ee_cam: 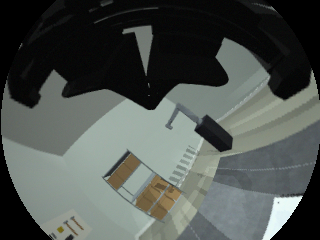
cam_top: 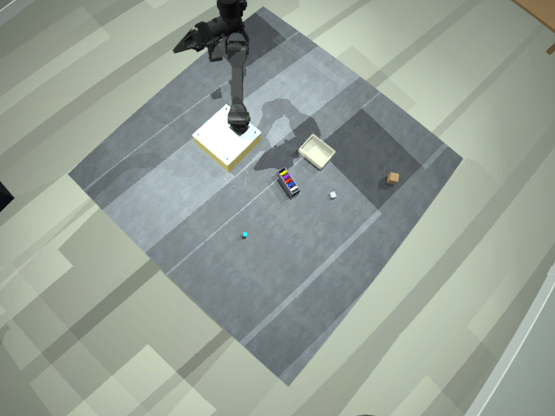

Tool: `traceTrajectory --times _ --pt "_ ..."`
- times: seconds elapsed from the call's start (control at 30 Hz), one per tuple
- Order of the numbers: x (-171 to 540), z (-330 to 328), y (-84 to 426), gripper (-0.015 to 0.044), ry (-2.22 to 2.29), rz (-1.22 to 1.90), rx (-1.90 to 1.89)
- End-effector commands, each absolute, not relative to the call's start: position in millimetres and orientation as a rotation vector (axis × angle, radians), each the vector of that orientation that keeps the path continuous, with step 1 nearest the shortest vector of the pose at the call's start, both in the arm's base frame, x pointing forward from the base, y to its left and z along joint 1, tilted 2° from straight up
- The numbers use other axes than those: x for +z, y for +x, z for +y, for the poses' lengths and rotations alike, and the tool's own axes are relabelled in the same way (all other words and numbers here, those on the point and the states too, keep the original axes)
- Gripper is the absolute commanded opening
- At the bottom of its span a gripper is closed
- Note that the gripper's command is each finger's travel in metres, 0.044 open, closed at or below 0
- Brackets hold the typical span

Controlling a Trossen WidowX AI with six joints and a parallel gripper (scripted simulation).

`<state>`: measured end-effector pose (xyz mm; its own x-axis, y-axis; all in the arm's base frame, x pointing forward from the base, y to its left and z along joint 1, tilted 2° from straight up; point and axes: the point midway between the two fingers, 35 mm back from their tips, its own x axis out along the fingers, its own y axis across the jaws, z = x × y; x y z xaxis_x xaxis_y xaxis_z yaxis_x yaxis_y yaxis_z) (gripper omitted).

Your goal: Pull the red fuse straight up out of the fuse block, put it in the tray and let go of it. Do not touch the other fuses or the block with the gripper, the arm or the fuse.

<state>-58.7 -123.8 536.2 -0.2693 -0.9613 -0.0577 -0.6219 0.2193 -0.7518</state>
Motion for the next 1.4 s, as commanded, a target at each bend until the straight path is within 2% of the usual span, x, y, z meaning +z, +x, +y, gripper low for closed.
traceTrajectory --times 0.0,0.07,0.53,0.77,1.1,1.37 --pt "535.9 -124.8 -57.4 0.0026 -1.458 1.971 -0.842" --pt "533.3 -133.3 -47.6 0.0074 -1.477 1.951 -0.822" --pt "479.6 -199.5 87.3 0.0074 -1.616 1.626 -0.497" --pt "418.4 -215.2 174.9 0.0074 -1.618 1.484 -0.229" --pt "299.8 -191.4 281.1 0.0074 -1.519 1.324 0.184" --pt "191.7 -138.4 327.5 0.0074 -1.362 1.262 0.513"
